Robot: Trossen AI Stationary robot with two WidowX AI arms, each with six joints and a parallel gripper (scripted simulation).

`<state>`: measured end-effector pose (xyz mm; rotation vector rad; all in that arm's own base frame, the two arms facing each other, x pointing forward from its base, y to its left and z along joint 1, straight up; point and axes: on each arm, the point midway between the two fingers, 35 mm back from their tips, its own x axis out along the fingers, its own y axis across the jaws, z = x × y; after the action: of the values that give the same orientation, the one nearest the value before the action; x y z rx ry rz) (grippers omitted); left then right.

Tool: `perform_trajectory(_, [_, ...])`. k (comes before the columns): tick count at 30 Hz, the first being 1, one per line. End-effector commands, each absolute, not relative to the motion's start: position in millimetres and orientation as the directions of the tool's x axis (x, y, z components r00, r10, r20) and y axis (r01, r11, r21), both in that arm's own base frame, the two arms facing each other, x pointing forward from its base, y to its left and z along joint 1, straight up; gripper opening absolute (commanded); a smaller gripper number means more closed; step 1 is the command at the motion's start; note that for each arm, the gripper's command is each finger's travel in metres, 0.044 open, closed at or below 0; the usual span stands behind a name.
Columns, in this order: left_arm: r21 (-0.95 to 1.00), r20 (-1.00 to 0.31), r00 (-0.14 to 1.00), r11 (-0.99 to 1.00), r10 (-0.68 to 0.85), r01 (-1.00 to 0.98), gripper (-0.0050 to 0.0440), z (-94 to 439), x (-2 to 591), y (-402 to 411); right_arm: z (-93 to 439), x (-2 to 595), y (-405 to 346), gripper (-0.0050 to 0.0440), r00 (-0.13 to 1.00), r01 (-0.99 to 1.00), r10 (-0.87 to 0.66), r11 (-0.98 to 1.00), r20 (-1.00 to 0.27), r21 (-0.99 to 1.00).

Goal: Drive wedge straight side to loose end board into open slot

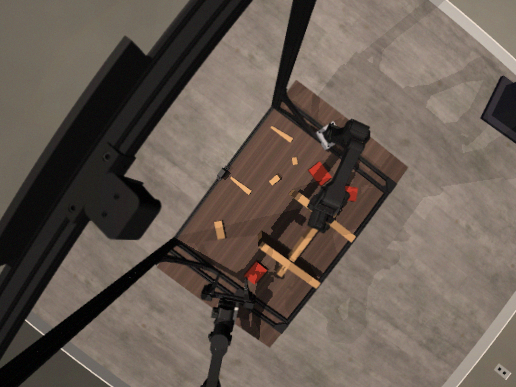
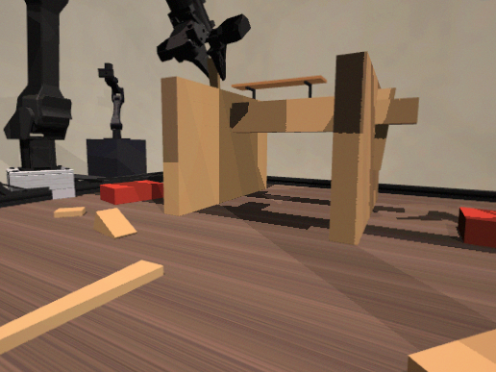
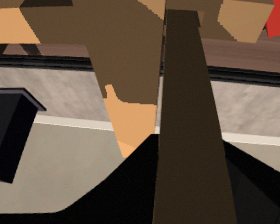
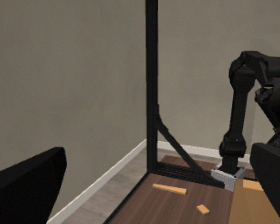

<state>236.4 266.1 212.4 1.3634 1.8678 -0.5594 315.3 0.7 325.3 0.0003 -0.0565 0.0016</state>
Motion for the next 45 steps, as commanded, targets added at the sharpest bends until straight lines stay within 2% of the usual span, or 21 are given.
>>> perform_trajectory(1, [0.074, -0.775, -0.160, 0.339, 0.611, 0.938, 0.0000, 206.2, 235.0, 265.4, 325.2, 315.3, 0.1, 0.0440, 0.998, 0.000, 0.000, 1.000, 0.056, 0.000])
perform_trajectory(26, [0.074, -0.775, -0.160, 0.339, 0.611, 0.938, 0.0000, 203.6, 236.6, 266.9, 325.2, 315.3, 0.1, 0.0440, 0.998, 0.000, 0.000, 1.000, 0.056, 0.000])
perform_trajectory(35, [0.074, -0.775, -0.161, 0.340, 0.611, 0.938, 0.0216, 201.3, 235.2, 265.8, 325.2, 315.3, 0.1, 0.0440, 0.998, 0.000, 0.000, 1.000, 0.056, 0.000])
perform_trajectory(37, [0.074, -0.775, -0.161, 0.340, 0.611, 0.938, 0.0216, 201.3, 235.2, 265.8, 325.2, 315.3, 0.1, 0.0440, 0.998, 0.000, 0.000, 1.000, 0.056, 0.000])
perform_trajectory(45, [0.074, -0.775, -0.161, 0.340, 0.611, 0.938, 0.0408, 201.3, 235.2, 265.8, 325.2, 315.3, 0.1, 0.0440, 0.998, 0.000, 0.000, 1.000, 0.056, 0.000])
